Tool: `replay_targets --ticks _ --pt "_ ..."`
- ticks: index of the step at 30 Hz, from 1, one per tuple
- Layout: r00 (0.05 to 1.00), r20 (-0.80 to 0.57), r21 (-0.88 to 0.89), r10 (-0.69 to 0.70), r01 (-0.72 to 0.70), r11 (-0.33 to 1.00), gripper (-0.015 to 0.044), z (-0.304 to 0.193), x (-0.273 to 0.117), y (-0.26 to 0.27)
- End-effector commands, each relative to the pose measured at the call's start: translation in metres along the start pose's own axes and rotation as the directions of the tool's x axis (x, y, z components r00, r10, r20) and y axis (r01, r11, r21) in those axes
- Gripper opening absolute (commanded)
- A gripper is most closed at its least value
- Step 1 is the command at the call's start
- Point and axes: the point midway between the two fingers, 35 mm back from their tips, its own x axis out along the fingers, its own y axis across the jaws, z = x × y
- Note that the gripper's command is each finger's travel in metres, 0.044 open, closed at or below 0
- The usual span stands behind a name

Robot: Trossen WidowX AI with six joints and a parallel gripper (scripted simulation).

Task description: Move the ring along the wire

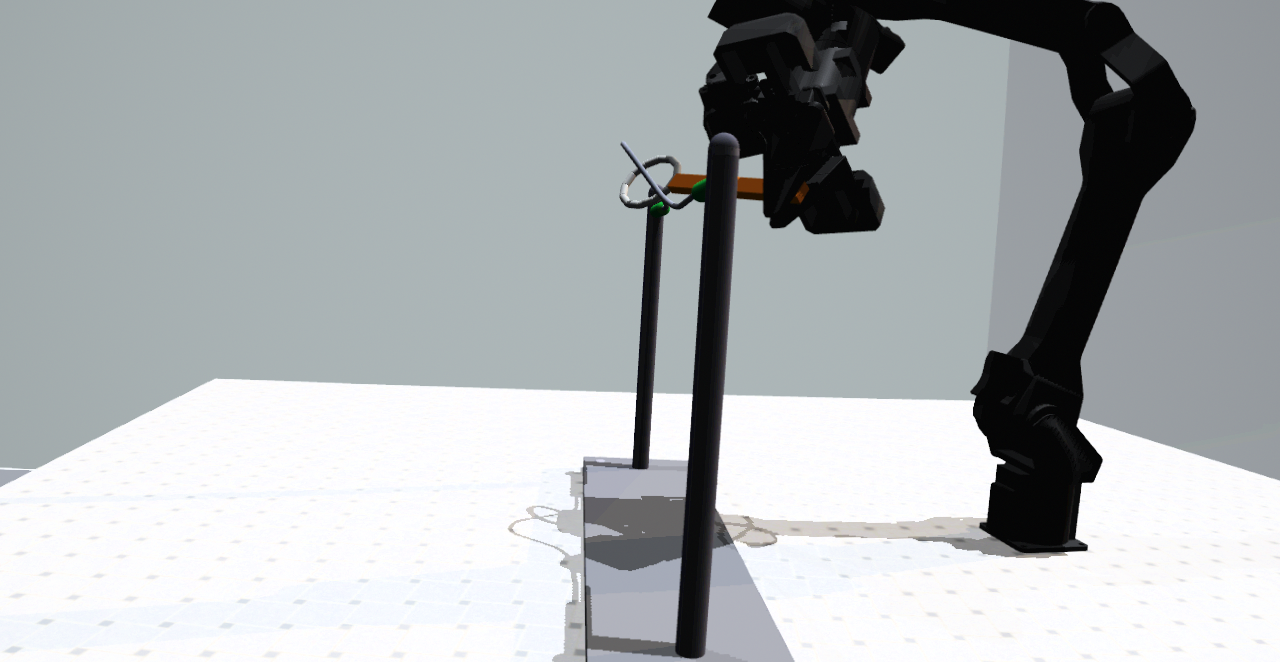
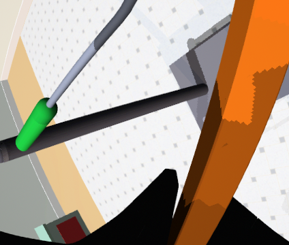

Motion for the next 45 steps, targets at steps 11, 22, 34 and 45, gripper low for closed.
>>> replay_targets --ticks 11,22,34,45 --pt "1.0 -0.006 0.007 0.002 -0.002 1.0 -0.015 0.001 0.0 0.015" --pt "0.997 0.002 -0.075 -0.072 0.072 0.995 -0.015 0.001 -0.001 0.013" --pt "0.962 0.075 -0.294 -0.264 0.274 0.916 -0.015 0.007 -0.002 -0.009" --pt "0.882 0.224 -0.506 -0.415 0.469 0.724 -0.015 0.022 -0.006 -0.037"
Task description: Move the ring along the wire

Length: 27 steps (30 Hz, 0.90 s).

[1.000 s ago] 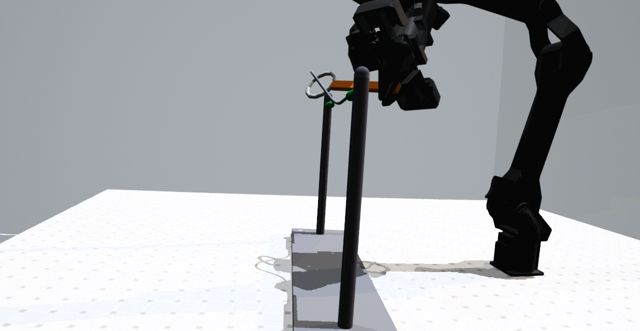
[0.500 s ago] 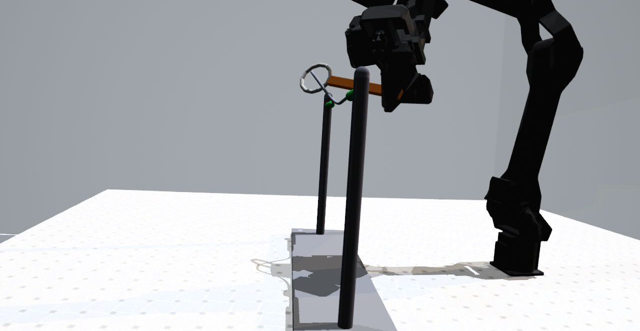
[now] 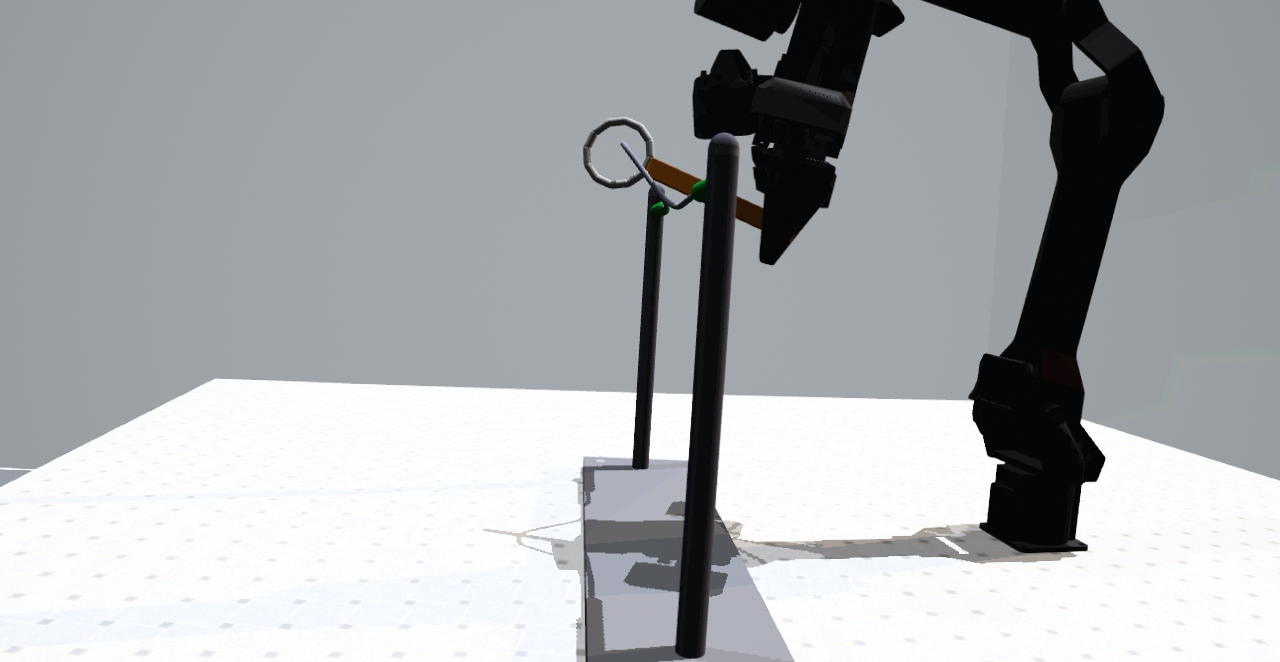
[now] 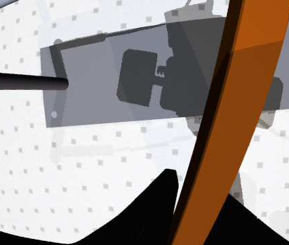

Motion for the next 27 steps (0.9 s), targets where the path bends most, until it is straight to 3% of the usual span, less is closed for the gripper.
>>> replay_targets --ticks 1,13,27 --pt "0.998 0.017 -0.096 -0.068 0.069 0.993 -0.015 -0.001 -0.002 -0.011" --pt "0.957 0.088 -0.394 -0.276 0.288 0.873 -0.015 0.008 -0.008 -0.047" --pt "0.864 0.238 -0.662 -0.444 0.478 0.577 -0.015 0.029 -0.024 -0.079"
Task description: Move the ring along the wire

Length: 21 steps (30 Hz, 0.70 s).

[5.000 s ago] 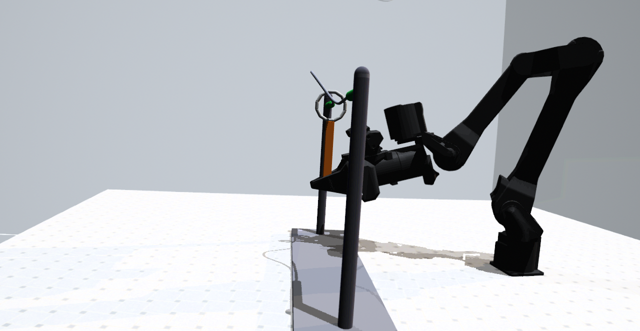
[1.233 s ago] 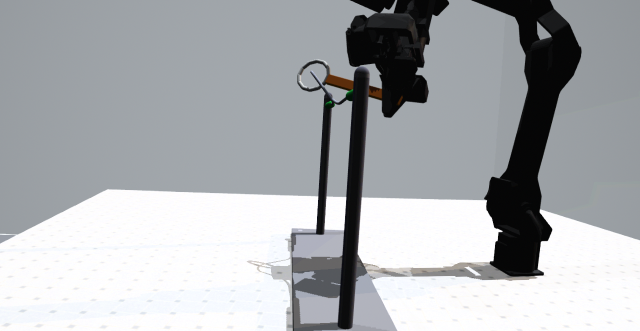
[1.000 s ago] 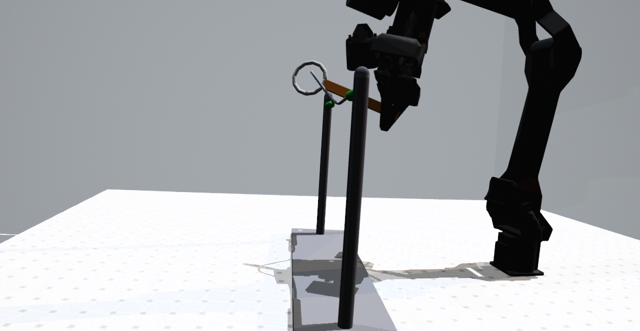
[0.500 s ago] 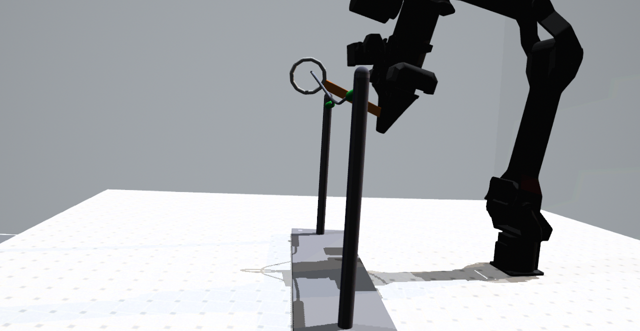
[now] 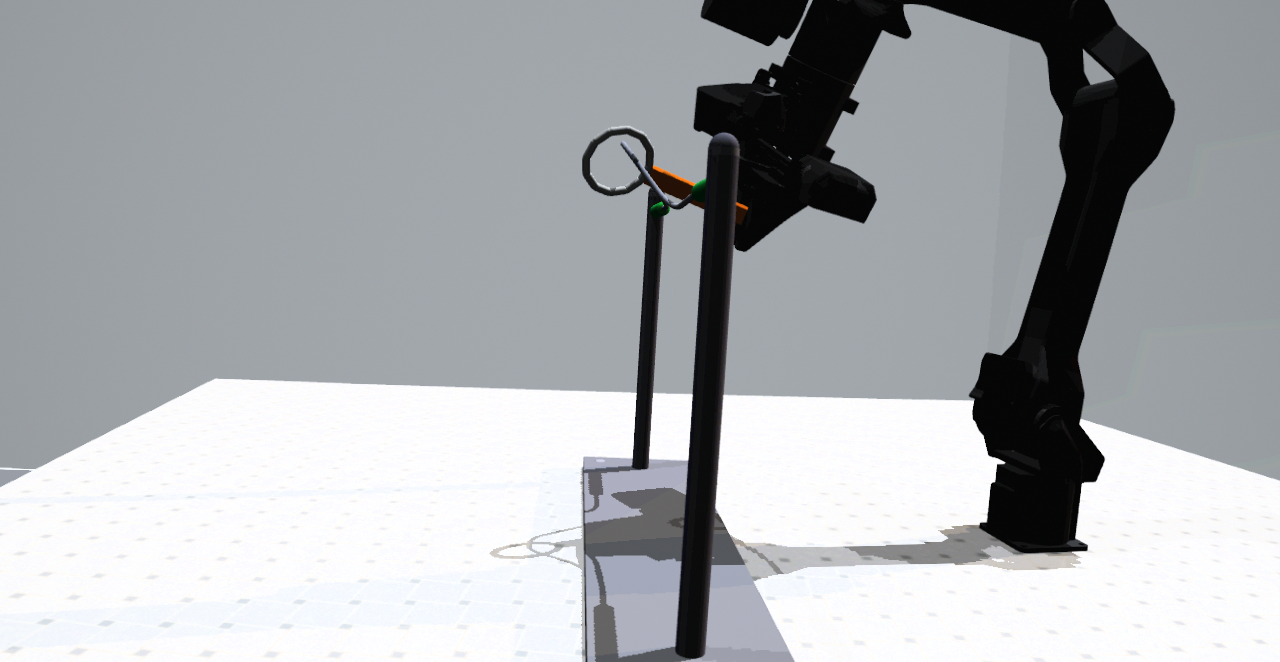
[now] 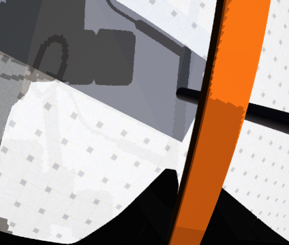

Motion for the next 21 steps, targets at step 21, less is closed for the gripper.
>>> replay_targets --ticks 21 --pt "0.971 -0.012 -0.331 -0.238 0.22 0.917 -0.015 -0.003 -0.015 -0.026"
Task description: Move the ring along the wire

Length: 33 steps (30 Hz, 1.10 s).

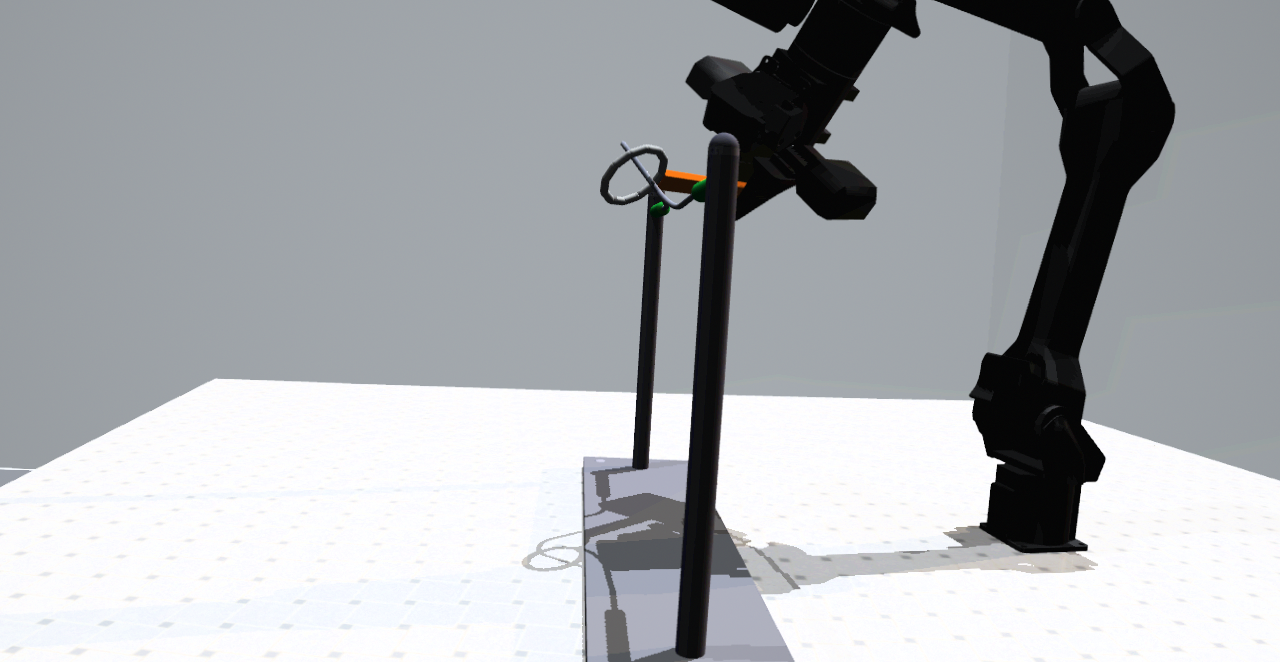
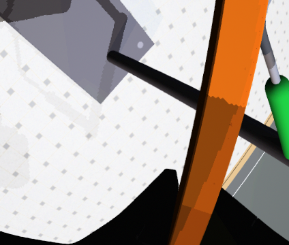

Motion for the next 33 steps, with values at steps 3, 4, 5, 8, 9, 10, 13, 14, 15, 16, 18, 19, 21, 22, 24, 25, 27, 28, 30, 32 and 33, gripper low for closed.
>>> replay_targets --ticks 3,4,5,8,9,10,13,14,15,16,18,19,21,22,24,25,27,28,30,32,33 --pt "1.0 0.011 -0.016 -0.019 0.019 1.0 -0.015 -0.002 -0.002 0.002" --pt "1.0 0.012 -0.017 -0.018 0.018 1.0 -0.015 -0.002 -0.002 0.003" --pt "1.0 0.013 -0.017 -0.017 0.017 1.0 -0.015 -0.002 -0.001 0.004" --pt "1.0 0.017 -0.013 -0.011 0.011 1.0 -0.015 -0.002 -0.001 0.007" --pt "1.0 0.018 -0.011 -0.007 0.007 1.0 -0.015 -0.002 -0.001 0.009" --pt "1.0 0.019 -0.008 -0.004 0.004 1.0 -0.015 -0.002 -0.001 0.01" --pt "1.0 0.023 0.003 0.011 -0.011 1.0 -0.015 -0.002 0.0 0.015" --pt "1.0 0.025 0.008 0.018 -0.018 1.0 -0.015 -0.003 0.0 0.016" --pt "0.999 0.026 0.013 0.025 -0.025 1.0 -0.015 -0.003 0.0 0.018" --pt "0.999 0.028 0.018 0.031 -0.032 0.999 -0.015 -0.003 0.0 0.02" --pt "0.998 0.031 0.032 0.049 -0.05 0.998 -0.015 -0.003 0.0 0.024" --pt "0.998 0.033 0.04 0.058 -0.06 0.997 -0.015 -0.003 0.0 0.026" --pt "0.996 0.037 0.055 0.078 -0.08 0.995 -0.015 -0.003 0.001 0.03" --pt "0.996 0.042 0.059 0.082 -0.085 0.995 -0.015 -0.003 0.001 0.031" --pt "0.994 0.058 0.068 0.093 -0.097 0.993 -0.015 -0.002 0.003 0.034" --pt "0.993 0.069 0.073 0.099 -0.104 0.992 -0.015 -0.002 0.004 0.035" --pt "0.988 0.097 0.089 0.118 -0.127 0.988 -0.015 -0.001 0.007 0.04" --pt "0.985 0.114 0.102 0.133 -0.145 0.984 -0.015 -0.001 0.009 0.043" --pt "0.976 0.14 0.132 0.168 -0.186 0.974 -0.015 0.0 0.01 0.051" --pt "0.968 0.155 0.159 0.199 -0.224 0.962 -0.015 0.001 0.01 0.058" --pt "0.964 0.161 0.172 0.214 -0.241 0.955 -0.015 0.002 0.01 0.061"
